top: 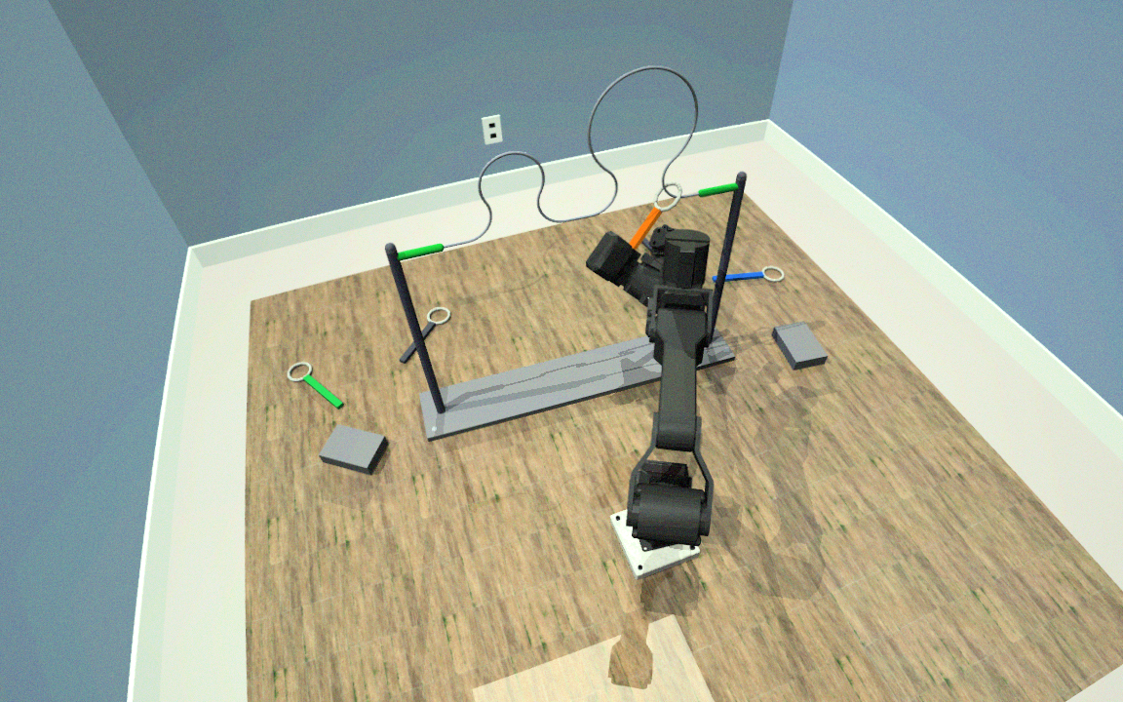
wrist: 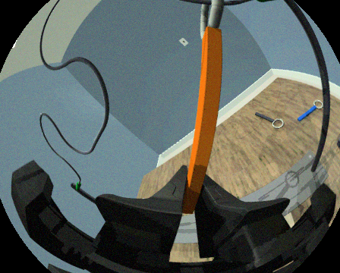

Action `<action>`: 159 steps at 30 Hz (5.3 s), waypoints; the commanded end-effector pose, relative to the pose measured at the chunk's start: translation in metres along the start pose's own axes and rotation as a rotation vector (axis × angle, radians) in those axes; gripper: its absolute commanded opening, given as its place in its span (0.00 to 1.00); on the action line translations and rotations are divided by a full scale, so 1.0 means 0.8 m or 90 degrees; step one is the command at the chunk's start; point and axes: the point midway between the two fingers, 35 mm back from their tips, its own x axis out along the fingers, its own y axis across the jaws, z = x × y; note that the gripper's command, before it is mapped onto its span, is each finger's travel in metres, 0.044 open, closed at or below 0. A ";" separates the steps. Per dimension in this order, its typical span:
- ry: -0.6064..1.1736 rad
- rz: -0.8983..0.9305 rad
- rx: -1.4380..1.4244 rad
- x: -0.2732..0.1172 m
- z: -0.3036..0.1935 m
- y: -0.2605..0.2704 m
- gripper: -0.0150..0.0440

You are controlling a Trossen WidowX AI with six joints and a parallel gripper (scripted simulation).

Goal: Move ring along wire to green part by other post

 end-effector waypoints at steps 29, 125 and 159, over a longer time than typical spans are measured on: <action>0.147 0.138 0.319 -0.051 0.036 0.104 0.00; 0.163 0.240 0.629 -0.094 0.177 0.189 0.00; 0.169 0.114 0.383 -0.090 0.165 0.180 0.00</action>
